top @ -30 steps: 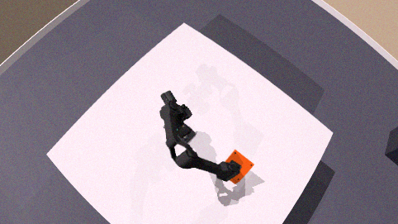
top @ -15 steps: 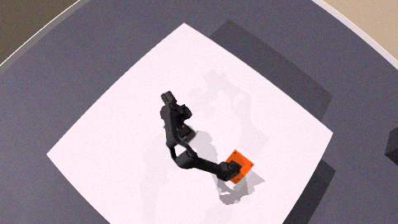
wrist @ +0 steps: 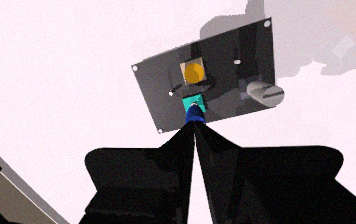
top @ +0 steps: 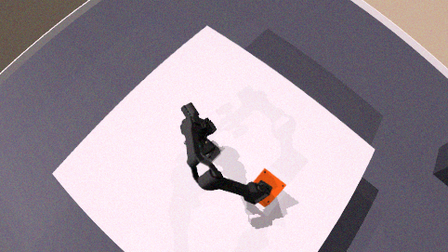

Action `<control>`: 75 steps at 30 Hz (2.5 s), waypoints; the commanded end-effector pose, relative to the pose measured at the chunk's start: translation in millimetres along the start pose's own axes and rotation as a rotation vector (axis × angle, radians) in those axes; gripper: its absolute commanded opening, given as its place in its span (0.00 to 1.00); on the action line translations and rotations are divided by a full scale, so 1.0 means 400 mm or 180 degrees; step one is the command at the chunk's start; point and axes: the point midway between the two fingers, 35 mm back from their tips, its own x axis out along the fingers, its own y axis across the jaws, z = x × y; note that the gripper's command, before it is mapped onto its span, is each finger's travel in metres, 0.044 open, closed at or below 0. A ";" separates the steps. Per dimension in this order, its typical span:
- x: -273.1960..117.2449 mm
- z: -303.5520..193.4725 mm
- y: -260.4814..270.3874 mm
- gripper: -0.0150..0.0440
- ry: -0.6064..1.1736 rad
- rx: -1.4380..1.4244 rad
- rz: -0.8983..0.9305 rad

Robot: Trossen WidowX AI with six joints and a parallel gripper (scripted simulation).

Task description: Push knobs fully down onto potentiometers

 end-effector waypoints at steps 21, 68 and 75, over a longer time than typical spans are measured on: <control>0.059 -0.006 -0.001 0.25 0.0000 -0.0051 -0.0055; 0.085 -0.006 -0.002 0.25 0.0001 -0.0051 -0.0055; 0.085 -0.006 -0.002 0.25 0.0001 -0.0051 -0.0055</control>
